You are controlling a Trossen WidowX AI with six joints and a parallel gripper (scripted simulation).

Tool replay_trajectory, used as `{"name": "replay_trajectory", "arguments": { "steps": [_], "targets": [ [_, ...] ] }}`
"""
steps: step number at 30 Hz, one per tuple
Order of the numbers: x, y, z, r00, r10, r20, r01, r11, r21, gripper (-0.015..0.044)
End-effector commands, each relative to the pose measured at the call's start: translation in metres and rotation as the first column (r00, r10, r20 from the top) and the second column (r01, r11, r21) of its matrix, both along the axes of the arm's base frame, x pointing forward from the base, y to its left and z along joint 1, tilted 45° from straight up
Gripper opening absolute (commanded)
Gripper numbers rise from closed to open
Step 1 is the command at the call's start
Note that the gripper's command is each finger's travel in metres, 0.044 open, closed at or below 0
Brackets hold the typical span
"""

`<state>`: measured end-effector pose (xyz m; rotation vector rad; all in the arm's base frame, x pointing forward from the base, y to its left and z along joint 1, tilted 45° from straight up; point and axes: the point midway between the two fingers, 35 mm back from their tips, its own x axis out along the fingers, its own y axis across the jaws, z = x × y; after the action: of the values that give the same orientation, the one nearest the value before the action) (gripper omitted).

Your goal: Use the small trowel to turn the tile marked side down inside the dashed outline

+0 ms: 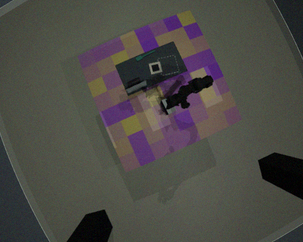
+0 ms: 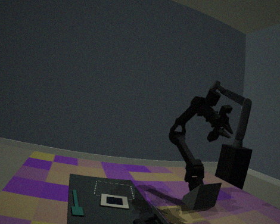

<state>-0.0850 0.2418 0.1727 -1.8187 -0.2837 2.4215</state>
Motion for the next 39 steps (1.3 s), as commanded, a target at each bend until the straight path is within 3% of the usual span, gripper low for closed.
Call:
{"name": "replay_trajectory", "arguments": {
  "steps": [1,21,39],
  "targets": [
    [0.018,0.011,-0.009,0.994,-0.101,0.032,0.102,0.994,-0.041,0.01],
    [0.132,0.05,-0.058,0.799,-0.544,0.255,0.588,0.796,-0.143,0.01],
    [0.266,0.036,-0.114,0.428,-0.712,0.557,0.895,0.42,-0.151,0.01]
  ]
}}
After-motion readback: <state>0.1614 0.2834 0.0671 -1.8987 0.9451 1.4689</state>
